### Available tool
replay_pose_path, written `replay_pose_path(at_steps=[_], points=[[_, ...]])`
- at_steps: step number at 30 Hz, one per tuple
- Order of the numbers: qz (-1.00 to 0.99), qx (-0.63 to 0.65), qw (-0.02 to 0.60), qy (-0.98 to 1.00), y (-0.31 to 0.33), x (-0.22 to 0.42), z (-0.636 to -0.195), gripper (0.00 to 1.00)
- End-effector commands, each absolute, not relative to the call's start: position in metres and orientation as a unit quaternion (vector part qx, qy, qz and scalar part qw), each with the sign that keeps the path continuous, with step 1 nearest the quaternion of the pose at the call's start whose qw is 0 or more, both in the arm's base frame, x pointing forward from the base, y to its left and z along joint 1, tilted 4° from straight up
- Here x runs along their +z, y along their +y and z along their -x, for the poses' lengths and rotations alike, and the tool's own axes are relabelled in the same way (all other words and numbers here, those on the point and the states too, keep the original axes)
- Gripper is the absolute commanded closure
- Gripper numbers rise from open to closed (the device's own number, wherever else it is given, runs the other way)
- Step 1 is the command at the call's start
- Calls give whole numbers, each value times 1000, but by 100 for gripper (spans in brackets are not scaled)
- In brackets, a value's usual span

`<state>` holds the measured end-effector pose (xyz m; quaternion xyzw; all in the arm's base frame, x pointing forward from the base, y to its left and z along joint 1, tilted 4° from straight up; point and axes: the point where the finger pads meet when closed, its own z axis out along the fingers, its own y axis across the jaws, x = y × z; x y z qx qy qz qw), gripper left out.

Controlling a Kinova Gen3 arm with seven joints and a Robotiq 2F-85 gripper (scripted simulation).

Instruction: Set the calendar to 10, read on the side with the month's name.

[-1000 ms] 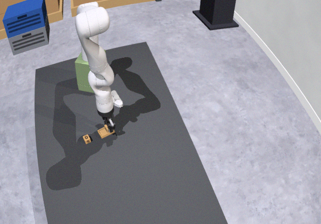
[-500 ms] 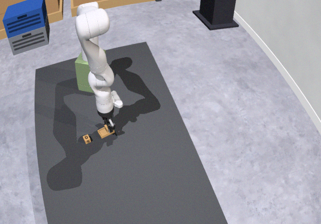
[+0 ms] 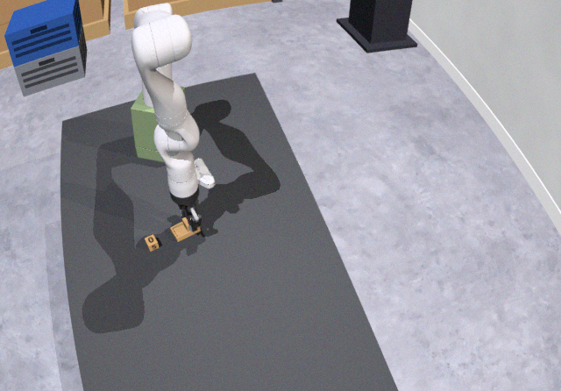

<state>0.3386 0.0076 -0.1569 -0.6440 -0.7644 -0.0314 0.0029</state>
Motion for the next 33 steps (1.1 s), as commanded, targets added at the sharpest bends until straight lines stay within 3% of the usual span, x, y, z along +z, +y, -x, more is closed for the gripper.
replay_pose_path(at_steps=[1,10,11,33], points=[[639,-34,1,-768,8,-158,-341,54],[639,-34,1,-768,8,-158,-341,54],[639,-34,1,-768,8,-158,-341,74],[639,-34,1,-768,8,-158,-341,74]])
